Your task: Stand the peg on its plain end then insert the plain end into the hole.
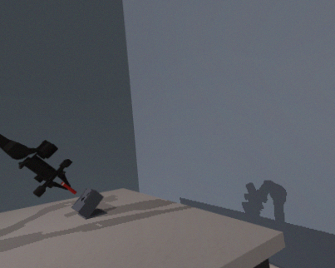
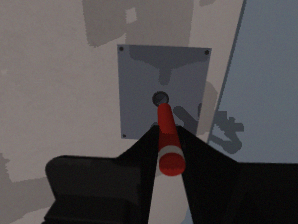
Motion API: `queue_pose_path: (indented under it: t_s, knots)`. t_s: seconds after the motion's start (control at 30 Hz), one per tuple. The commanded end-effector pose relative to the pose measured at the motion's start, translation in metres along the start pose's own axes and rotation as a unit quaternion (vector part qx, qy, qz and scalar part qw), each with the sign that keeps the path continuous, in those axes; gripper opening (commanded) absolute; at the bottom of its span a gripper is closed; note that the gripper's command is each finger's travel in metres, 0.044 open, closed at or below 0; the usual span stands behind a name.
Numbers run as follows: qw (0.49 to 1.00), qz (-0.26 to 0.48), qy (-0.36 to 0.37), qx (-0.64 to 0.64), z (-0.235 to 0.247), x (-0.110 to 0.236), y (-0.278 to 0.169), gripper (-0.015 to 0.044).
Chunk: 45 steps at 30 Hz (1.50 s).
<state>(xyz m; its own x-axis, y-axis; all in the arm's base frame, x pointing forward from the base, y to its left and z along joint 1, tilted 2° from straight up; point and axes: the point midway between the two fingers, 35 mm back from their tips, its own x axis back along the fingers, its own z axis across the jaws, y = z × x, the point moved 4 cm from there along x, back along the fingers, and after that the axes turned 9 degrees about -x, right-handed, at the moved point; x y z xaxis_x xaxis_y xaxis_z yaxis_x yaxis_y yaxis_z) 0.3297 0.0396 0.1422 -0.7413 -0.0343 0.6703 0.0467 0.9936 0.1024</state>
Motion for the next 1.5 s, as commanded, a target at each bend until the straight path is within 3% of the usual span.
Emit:
queue_pose_path:
  t_s: [0.0, 1.13, 1.47]
  knots:
    - [1.0, 0.0, 0.001, -0.005, 0.003, -0.006, -0.001, 0.0]
    - [1.0, 0.003, -0.005, -0.005, 0.003, -0.037, -0.003, 0.0]
    - [1.0, 0.004, -0.005, -0.006, 0.003, -0.033, -0.004, 0.0]
